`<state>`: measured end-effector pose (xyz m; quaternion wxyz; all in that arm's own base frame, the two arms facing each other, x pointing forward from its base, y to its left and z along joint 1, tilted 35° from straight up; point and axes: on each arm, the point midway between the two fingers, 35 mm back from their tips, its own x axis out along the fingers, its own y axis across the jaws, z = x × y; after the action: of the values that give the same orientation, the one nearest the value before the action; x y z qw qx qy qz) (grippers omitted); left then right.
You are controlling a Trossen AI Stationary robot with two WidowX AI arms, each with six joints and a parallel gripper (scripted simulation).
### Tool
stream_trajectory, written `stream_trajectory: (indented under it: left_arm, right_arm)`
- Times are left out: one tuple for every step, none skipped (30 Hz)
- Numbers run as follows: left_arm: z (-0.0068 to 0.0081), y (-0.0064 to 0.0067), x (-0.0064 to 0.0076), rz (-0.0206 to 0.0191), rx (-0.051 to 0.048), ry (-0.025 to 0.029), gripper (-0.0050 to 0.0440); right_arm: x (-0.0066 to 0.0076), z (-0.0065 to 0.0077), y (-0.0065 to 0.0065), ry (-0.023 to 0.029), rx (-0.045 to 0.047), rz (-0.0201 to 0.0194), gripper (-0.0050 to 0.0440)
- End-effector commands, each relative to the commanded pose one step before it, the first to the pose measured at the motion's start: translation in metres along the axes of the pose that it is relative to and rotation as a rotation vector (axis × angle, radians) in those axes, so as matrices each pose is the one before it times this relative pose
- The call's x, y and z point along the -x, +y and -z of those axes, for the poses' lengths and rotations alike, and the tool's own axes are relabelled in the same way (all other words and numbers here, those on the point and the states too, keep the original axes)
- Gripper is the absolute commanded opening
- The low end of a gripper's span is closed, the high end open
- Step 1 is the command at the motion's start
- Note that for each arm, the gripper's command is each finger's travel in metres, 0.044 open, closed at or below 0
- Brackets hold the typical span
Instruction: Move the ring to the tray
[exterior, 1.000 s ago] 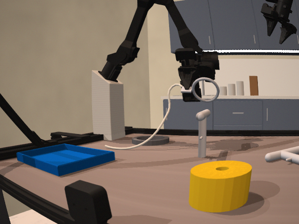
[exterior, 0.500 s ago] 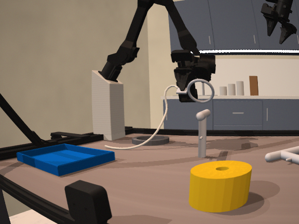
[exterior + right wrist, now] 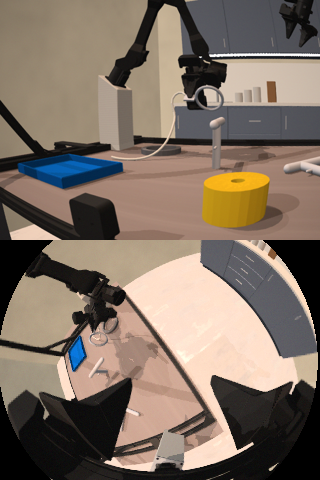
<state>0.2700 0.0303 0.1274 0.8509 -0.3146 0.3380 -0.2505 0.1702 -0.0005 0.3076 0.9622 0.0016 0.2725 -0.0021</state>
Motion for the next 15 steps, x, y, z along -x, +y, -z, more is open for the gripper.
stream_trajectory:
  left_arm:
    - [0.00677, 0.00216, 0.00329, 0.00671, 0.00232, 0.00219, 0.0000]
    - [0.00136, 0.00046, 0.00079, 0.00027, 0.00008, -0.00009, 0.0000]
    - [0.00000, 0.00000, 0.00000, 0.00000, 0.00000, 0.00000, 0.0000]
    - [0.00000, 0.00000, 0.00000, 0.00000, 0.00000, 0.00000, 0.0000]
    - [0.00137, 0.00044, 0.00079, 0.00031, 0.00008, -0.00015, 0.0000]
    - [0.00137, 0.00043, 0.00080, 0.00035, 0.00009, -0.00021, 0.0000]
    - [0.00137, 0.00041, 0.00080, 0.00039, 0.00010, -0.00027, 0.0000]
    - [0.00138, 0.00039, 0.00080, 0.00044, 0.00010, -0.00034, 0.0000]
    - [0.00138, 0.00037, 0.00081, 0.00048, 0.00011, -0.00041, 0.0000]
    - [0.00138, 0.00035, 0.00081, 0.00052, 0.00012, -0.00048, 0.0000]
    - [0.00139, 0.00033, 0.00081, 0.00056, 0.00012, -0.00055, 0.0000]
    - [0.00139, 0.00031, 0.00082, 0.00060, 0.00013, -0.00062, 0.0000]
    - [0.00139, 0.00029, 0.00082, 0.00064, 0.00014, -0.00070, 0.0000]
    - [0.00139, 0.00027, 0.00082, 0.00068, 0.00014, -0.00078, 0.0000]
    - [0.00139, 0.00024, 0.00083, 0.00072, 0.00015, -0.00086, 0.0000]
  right_arm:
    - [0.00007, 0.00044, 0.00045, 0.00202, 0.00416, -0.00323, 0.0400]
    - [0.00000, 0.00000, 0.00000, 0.00000, 0.00000, 0.00000, 0.0400]
    - [0.00000, 0.00000, 0.00000, 0.00000, 0.00000, 0.00000, 0.0400]
    - [0.00000, 0.00000, 0.00000, 0.00000, 0.00000, 0.00000, 0.0400]
    - [0.00000, 0.00000, 0.00000, 0.00000, 0.00000, 0.00000, 0.0400]
    - [0.00000, 0.00000, 0.00000, 0.00000, 0.00000, 0.00000, 0.0400]
    - [0.00000, 0.00000, 0.00000, 0.00000, 0.00000, 0.00000, 0.0400]
    - [0.00000, 0.00000, 0.00000, 0.00000, 0.00000, 0.00000, 0.0400]
    - [0.00000, 0.00000, 0.00000, 0.00000, 0.00000, 0.00000, 0.0400]
    - [0.00000, 0.00000, 0.00000, 0.00000, 0.00000, 0.00000, 0.0400]
    - [0.00000, 0.00000, 0.00000, 0.00000, 0.00000, 0.00000, 0.0400]
    - [0.00000, 0.00000, 0.00000, 0.00000, 0.00000, 0.00000, 0.0400]
    - [0.00000, 0.00000, 0.00000, 0.00000, 0.00000, 0.00000, 0.0400]
    - [0.00000, 0.00000, 0.00000, 0.00000, 0.00000, 0.00000, 0.0400]
    - [0.00000, 0.00000, 0.00000, 0.00000, 0.00000, 0.00000, 0.0400]
